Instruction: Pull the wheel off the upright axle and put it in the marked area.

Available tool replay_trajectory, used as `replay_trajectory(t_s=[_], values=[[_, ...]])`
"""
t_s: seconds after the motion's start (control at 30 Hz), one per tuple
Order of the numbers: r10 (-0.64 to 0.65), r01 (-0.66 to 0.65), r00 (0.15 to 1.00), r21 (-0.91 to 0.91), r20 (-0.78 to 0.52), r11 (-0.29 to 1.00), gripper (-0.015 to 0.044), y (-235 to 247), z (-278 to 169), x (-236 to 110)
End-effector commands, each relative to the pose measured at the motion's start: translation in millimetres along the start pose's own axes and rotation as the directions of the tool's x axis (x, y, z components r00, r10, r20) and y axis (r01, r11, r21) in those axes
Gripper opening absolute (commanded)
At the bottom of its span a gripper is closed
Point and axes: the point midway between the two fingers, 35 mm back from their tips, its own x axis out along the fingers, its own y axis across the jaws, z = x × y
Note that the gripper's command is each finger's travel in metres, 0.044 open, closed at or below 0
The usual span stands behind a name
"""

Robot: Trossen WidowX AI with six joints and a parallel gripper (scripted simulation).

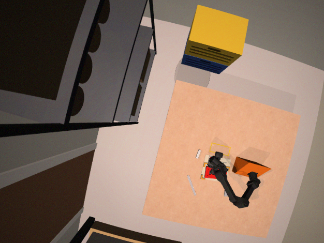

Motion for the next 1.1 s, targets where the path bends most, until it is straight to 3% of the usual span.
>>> replay_trajectory(t_s=[0.0, 1.07], values=[[-0.002, 0.002, 1.000, -0.001, 0.006, 1.000, 0.0000, -1, 1, -5], [-0.002, 0.002, 1.000, 0.001, 0.009, 1.000, 0.0000, -1, 0, -15]])
